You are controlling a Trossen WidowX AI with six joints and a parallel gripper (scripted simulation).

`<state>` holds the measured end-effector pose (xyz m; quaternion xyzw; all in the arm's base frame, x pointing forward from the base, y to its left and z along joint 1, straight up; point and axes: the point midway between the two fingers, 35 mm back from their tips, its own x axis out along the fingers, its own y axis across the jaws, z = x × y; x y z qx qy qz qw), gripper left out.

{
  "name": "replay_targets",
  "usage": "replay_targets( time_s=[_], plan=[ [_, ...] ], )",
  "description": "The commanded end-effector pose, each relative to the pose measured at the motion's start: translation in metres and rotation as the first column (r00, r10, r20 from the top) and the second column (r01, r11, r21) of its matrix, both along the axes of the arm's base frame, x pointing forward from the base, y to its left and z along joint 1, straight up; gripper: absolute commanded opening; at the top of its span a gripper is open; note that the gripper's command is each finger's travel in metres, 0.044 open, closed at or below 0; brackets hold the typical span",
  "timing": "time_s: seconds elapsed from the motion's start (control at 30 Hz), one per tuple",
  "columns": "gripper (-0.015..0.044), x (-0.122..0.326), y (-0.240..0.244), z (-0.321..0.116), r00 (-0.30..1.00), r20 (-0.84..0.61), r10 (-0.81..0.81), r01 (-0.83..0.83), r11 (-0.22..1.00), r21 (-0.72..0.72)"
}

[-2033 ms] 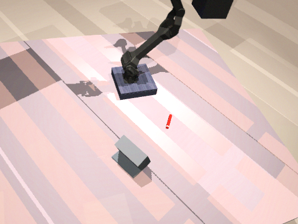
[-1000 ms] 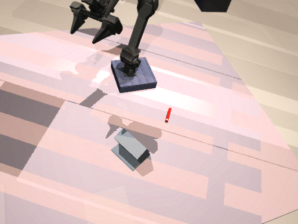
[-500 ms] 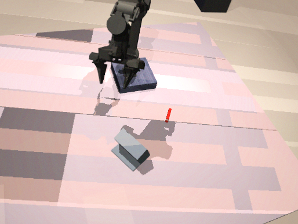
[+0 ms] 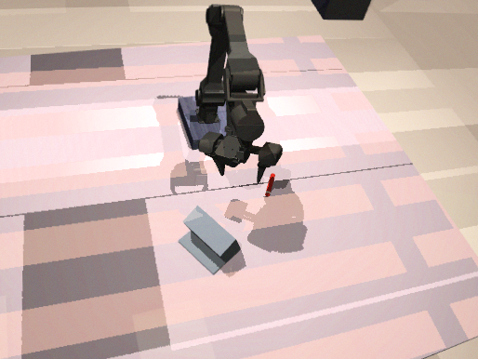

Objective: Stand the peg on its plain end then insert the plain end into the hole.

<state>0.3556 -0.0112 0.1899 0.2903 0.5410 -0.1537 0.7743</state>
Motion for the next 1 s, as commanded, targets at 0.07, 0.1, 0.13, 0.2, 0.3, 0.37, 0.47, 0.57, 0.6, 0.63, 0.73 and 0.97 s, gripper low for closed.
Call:
replay_targets(
  time_s=[0.07, 0.1, 0.13, 0.2, 0.3, 0.37, 0.47, 0.57, 0.6, 0.63, 0.73, 0.97],
  plan=[
    [0.044, -0.011, 0.055, -0.043, 0.983, -0.168, 0.067, -0.06, 0.997, 0.045],
    [0.044, -0.014, 0.064, -0.05, 0.977, -0.198, 0.079, -0.07, 0.996, 0.049],
    [0.044, -0.018, 0.073, -0.058, 0.97, -0.228, 0.09, -0.08, 0.995, 0.052],
    [0.044, -0.027, 0.09, -0.072, 0.952, -0.287, 0.11, -0.098, 0.994, 0.055],
    [0.044, -0.042, 0.115, -0.092, 0.918, -0.373, 0.137, -0.128, 0.991, 0.051],
    [0.044, -0.054, 0.13, -0.105, 0.891, -0.428, 0.15, -0.146, 0.988, 0.044],
    [0.044, -0.064, 0.14, -0.114, 0.87, -0.468, 0.156, -0.158, 0.987, 0.037],
    [0.044, -0.064, 0.14, -0.114, 0.87, -0.468, 0.157, -0.158, 0.987, 0.037],
    [0.044, -0.064, 0.14, -0.114, 0.87, -0.468, 0.157, -0.158, 0.987, 0.037],
    [0.044, -0.064, 0.14, -0.115, 0.87, -0.468, 0.157, -0.158, 0.987, 0.037],
    [0.044, -0.063, 0.14, -0.119, 0.87, -0.467, 0.159, -0.161, 0.986, 0.036],
    [0.044, -0.062, 0.14, -0.13, 0.869, -0.467, 0.162, -0.165, 0.986, 0.034]
  ],
)
